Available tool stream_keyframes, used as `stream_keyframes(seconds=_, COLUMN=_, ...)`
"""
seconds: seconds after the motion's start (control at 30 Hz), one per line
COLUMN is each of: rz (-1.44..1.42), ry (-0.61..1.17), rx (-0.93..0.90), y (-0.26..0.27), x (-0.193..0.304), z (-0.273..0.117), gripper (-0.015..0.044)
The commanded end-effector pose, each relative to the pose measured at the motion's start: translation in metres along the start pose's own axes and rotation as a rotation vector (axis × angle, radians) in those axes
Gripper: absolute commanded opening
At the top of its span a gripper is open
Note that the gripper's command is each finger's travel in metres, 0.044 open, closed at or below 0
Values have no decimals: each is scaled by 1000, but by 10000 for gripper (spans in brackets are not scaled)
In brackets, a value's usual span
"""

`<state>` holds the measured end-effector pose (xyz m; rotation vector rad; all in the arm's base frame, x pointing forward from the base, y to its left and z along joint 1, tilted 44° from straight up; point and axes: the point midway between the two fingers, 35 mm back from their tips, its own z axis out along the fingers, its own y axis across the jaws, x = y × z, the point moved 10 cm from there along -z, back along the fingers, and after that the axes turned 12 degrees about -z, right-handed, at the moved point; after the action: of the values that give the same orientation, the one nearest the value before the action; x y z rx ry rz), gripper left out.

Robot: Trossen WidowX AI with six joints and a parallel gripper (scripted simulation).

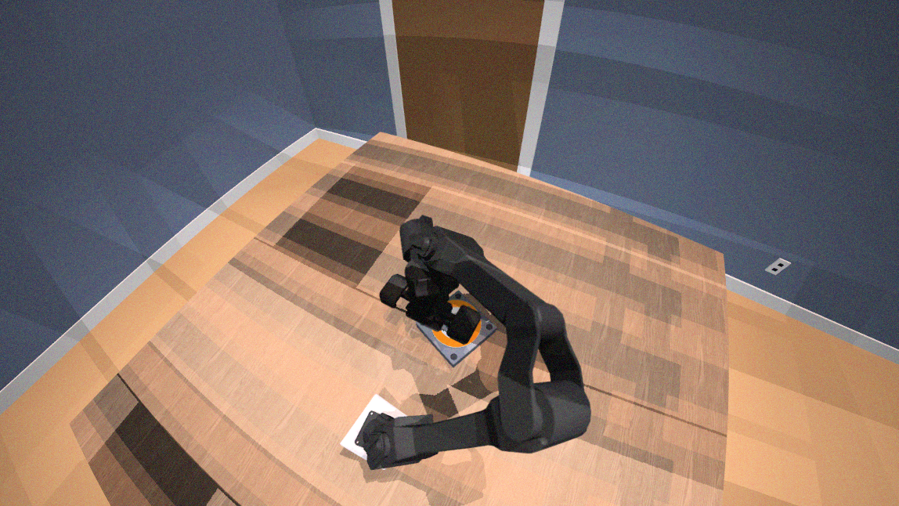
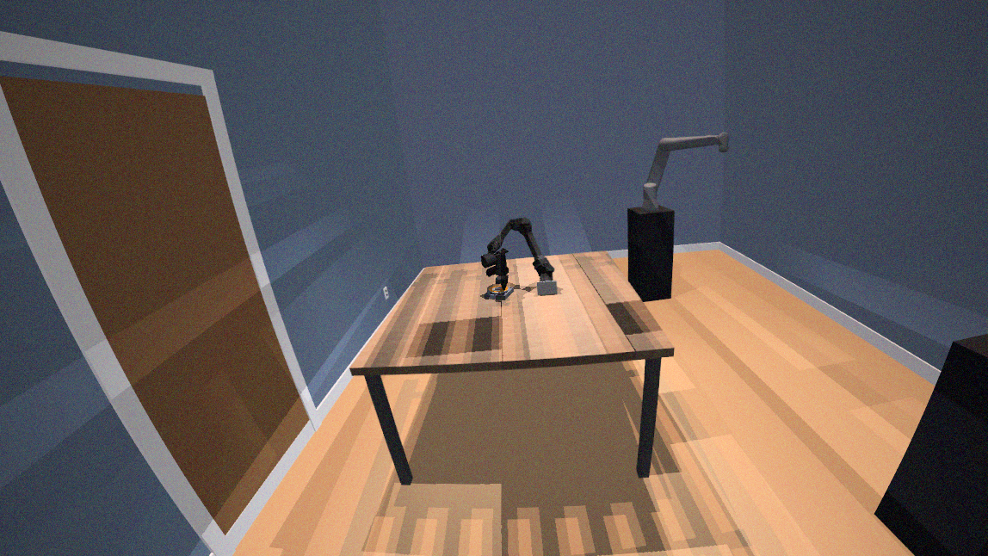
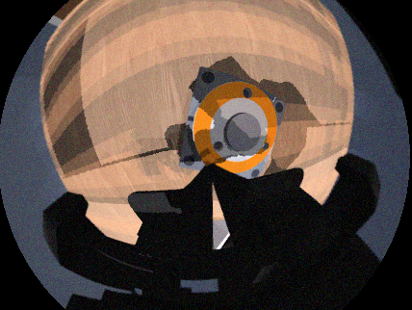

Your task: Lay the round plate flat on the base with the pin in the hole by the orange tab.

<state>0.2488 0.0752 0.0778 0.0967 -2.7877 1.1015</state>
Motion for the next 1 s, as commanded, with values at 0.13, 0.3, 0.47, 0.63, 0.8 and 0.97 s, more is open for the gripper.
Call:
stream_keyframes(seconds=0.13, rz=10, ry=-5, rx=-3, y=4, x=-11, z=-3, gripper=0)
stream_keyframes(seconds=0.3, rz=11, ry=-6, rx=-3, y=5, x=-17, z=-4, gripper=0)
stream_keyframes(seconds=0.47, rz=11, ry=-6, rx=-3, y=5, x=-22, z=-4, gripper=0)
stream_keyframes(seconds=0.63, rz=11, ry=-6, rx=-3, y=4, x=-28, z=-5, gripper=0)
stream_keyframes(seconds=0.8, rz=11, ry=-6, rx=-3, y=4, x=-32, z=-5, gripper=0)
stream_keyframes(seconds=0.97, rz=11, ry=-6, rx=-3, y=3, x=-35, z=-5, gripper=0)
